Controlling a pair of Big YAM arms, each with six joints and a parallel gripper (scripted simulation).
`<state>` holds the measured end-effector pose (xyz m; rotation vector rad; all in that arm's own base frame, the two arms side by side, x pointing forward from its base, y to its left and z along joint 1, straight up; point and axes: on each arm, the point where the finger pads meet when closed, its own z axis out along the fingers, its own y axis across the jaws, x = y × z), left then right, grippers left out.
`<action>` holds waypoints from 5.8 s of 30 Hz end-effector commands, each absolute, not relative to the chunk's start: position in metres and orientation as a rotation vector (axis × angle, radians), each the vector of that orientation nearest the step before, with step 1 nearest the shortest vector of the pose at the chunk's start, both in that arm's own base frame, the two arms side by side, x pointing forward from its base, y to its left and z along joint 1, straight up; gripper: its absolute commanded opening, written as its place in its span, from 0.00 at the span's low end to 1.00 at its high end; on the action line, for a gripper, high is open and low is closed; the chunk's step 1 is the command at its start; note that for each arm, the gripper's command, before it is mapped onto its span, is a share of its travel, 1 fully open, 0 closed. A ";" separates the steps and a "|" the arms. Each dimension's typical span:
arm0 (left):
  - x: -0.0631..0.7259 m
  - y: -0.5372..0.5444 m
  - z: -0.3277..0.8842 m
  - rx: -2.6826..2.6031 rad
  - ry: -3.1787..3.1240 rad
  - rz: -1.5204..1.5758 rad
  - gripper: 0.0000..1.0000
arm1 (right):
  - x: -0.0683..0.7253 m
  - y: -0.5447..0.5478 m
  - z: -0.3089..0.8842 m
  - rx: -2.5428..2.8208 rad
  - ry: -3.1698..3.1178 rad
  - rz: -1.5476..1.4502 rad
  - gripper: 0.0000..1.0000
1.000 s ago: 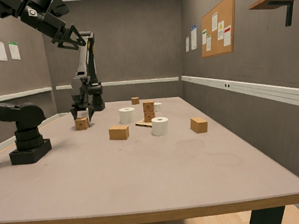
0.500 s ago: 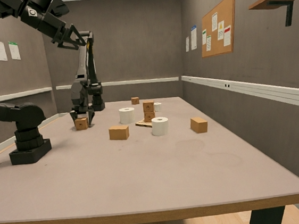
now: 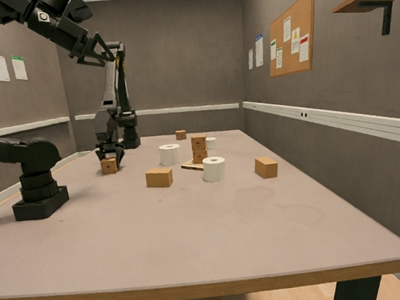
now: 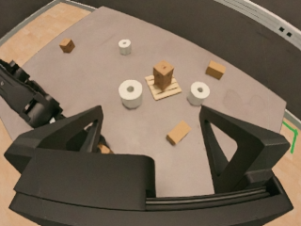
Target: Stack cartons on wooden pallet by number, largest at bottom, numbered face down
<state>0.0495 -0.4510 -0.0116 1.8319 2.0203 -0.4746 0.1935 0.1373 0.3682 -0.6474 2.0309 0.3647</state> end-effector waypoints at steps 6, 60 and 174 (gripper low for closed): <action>0.051 -0.463 0.006 1.799 1.982 -0.520 0.50 | 0.194 0.138 0.371 -0.649 2.030 0.368 1.00; 0.339 -0.371 0.177 1.872 1.941 -0.457 0.50 | 0.194 0.138 0.371 -0.649 2.030 0.368 1.00; 0.411 -0.443 0.110 2.064 1.828 -0.539 0.50 | 0.194 0.138 0.371 -0.649 2.030 0.368 1.00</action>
